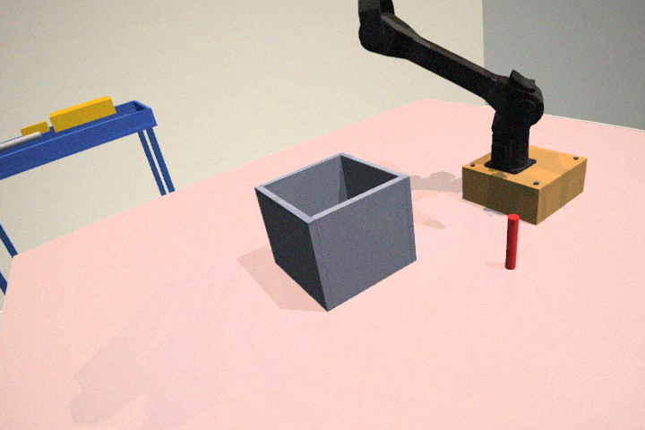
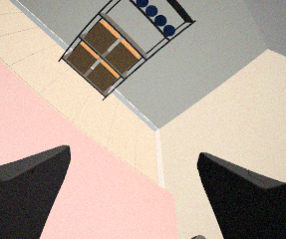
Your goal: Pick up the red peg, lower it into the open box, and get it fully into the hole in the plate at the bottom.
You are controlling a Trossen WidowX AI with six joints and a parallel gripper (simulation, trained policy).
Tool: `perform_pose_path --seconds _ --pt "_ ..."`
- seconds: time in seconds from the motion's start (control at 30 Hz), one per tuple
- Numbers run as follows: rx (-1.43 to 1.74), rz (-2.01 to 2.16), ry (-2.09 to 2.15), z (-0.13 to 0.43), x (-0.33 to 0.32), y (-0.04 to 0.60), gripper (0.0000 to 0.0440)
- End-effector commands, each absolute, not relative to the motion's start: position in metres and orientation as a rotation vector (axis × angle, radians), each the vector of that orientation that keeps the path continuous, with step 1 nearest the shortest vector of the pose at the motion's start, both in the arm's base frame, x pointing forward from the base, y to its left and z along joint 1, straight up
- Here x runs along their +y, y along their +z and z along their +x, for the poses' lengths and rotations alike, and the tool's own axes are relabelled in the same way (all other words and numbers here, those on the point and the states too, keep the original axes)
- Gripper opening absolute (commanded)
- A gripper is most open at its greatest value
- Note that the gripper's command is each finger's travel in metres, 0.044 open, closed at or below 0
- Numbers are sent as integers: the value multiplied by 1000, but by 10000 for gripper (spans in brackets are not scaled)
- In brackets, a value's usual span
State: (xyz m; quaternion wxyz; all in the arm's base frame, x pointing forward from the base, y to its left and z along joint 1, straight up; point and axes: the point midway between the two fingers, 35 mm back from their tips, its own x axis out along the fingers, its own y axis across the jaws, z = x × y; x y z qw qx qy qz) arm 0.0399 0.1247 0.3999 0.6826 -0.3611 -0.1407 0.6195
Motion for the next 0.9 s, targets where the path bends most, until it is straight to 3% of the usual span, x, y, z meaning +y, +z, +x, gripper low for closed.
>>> perform_pose_path --seconds 0.0,0.07,0.87 --pt "-292 -812 1397 38 126 397 421" --pt "-218 -795 1405 35 129 389 440" --pt "572 -448 1078 48 158 323 440"
